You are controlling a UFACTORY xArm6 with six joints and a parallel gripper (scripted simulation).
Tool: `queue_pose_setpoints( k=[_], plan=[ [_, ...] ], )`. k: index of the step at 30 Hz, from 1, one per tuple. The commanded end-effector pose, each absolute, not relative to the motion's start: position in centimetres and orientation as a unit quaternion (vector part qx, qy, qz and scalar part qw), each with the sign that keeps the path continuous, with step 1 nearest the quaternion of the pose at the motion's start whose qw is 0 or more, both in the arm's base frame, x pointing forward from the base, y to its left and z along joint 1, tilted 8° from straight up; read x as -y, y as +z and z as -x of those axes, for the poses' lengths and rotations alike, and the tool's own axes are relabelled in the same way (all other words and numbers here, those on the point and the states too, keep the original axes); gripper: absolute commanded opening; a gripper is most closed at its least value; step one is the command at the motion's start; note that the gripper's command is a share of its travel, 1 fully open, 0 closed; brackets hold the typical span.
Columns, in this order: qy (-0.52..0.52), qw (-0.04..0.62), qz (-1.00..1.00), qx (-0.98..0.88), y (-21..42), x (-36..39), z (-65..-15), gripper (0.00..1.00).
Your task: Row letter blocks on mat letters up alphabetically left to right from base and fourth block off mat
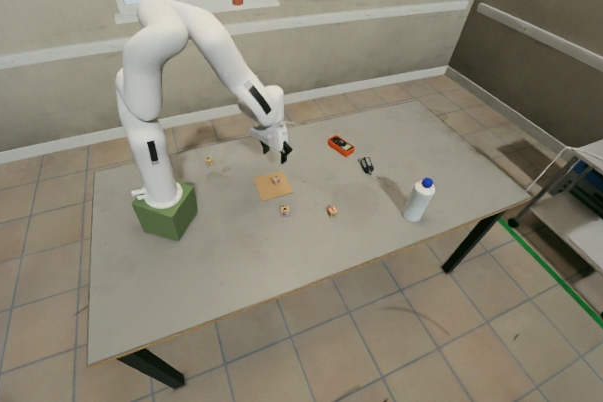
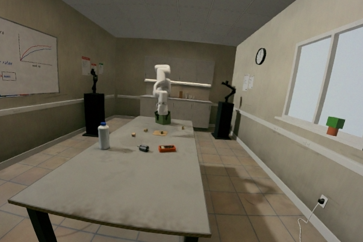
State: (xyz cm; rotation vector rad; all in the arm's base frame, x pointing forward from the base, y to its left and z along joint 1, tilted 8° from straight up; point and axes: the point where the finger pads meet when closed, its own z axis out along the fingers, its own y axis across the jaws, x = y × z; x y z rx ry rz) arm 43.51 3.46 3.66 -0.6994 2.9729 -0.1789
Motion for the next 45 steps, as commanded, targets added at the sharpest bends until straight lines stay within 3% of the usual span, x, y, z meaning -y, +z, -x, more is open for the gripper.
queue_pose_setpoints(
  k=[1,20,45],
  plan=[
    [-0.06,0.044,0.228,-0.971,3.8,-3.6,-43.6,1.0],
    [-0.058,0.047,0.191,-0.979,3.7,-3.0,-43.6,1.0],
    [-0.04,0.061,-0.126,-0.989,2.7,1.8,-43.5,1.0]
  ],
)
